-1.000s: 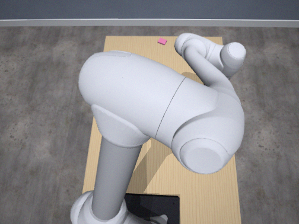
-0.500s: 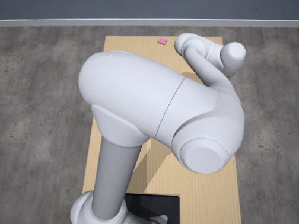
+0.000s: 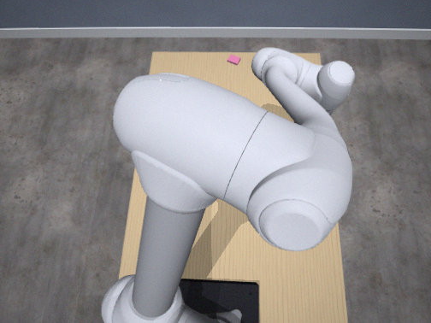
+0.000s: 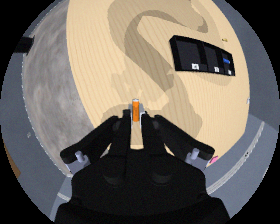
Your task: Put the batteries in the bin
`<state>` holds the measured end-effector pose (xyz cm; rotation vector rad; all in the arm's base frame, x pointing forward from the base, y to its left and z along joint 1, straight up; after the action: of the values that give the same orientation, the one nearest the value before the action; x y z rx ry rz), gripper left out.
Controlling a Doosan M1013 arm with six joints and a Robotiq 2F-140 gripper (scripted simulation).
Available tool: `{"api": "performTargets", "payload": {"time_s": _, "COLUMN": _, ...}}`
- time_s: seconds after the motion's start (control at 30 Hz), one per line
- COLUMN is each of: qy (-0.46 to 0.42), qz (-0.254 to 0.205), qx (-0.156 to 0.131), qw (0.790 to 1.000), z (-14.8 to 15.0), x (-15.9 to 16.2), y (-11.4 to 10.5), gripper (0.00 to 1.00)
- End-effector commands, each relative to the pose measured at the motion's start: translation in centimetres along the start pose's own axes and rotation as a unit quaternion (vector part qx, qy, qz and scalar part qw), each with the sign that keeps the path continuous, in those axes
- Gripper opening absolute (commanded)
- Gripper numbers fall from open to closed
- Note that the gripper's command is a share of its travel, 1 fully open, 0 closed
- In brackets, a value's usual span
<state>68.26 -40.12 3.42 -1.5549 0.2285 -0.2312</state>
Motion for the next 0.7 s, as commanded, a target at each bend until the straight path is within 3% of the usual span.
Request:
{"api": "performTargets", "payload": {"time_s": 0.0, "qy": 0.000, "qz": -0.001, "qx": 0.000, "qw": 1.000, "z": 0.0, "x": 0.0, "y": -0.1, "gripper": 0.15}}
{"api": "performTargets", "payload": {"time_s": 0.67, "qy": 0.000, "qz": -0.001, "qx": 0.000, "qw": 1.000, "z": 0.0, "x": 0.0, "y": -5.4, "gripper": 0.15}}
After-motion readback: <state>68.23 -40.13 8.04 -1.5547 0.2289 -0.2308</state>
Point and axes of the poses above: the point where the finger pads meet when closed, its own y axis out along the fingers, its own z axis across the jaws, x = y × z, the point moved 8 cm from there along -y, back along the fingers, and after that the axes turned 10 degrees about -y, right-handed, at the moved point
